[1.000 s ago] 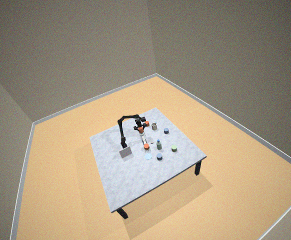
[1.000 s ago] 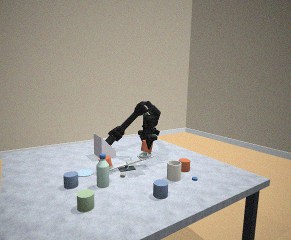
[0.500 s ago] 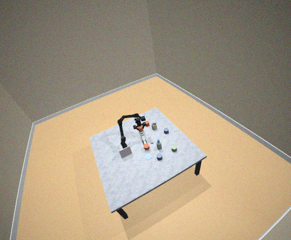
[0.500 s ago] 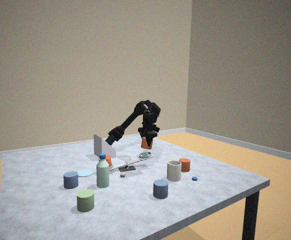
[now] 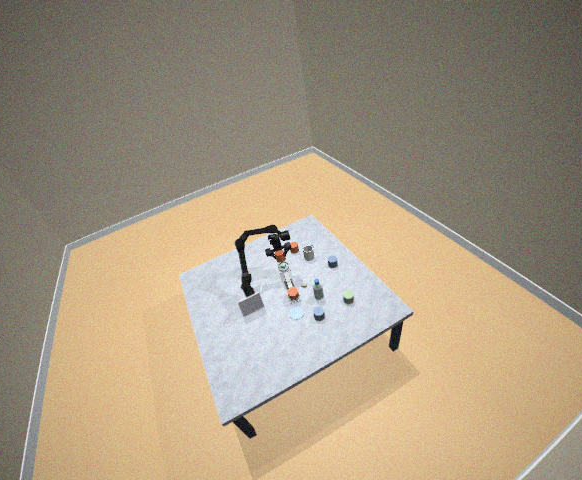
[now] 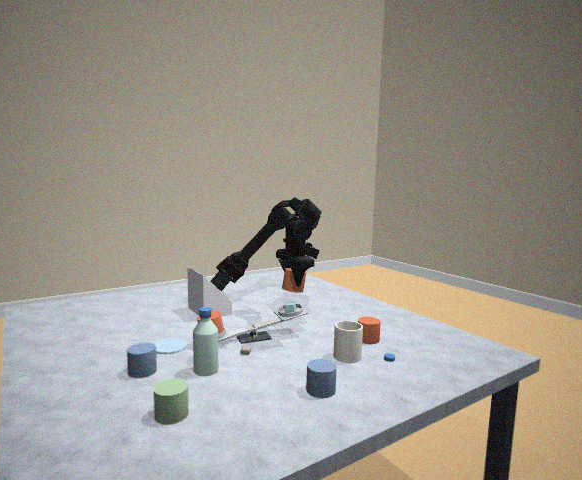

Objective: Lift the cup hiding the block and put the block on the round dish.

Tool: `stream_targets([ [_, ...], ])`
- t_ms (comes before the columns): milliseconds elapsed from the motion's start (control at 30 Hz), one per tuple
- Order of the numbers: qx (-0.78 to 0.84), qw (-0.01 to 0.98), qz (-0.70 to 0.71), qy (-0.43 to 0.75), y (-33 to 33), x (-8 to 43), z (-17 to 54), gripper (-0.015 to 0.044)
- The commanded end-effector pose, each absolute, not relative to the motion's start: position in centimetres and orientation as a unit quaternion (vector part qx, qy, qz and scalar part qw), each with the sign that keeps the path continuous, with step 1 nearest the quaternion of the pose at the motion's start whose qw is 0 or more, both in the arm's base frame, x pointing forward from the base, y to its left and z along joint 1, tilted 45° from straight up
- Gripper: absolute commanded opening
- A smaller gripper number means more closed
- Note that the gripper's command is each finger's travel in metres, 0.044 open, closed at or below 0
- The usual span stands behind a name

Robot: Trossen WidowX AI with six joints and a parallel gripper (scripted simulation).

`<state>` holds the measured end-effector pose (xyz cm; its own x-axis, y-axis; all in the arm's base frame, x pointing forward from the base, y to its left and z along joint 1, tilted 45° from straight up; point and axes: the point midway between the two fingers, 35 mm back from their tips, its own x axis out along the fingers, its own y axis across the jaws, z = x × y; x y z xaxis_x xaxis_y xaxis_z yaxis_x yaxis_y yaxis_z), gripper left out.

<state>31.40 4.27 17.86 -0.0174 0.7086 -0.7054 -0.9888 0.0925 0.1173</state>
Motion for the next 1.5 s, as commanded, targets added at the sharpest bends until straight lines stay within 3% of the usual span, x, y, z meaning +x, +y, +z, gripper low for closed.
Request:
stream_targets([
  [0, -0.221, 0.666, 0.636, 0.32, 3.77, 31.37, 18.25, 0.0],
  [1467, -0.217, 0.667, 0.637, 0.32, 3.86, 31.3, 18.35, 0.0],
])
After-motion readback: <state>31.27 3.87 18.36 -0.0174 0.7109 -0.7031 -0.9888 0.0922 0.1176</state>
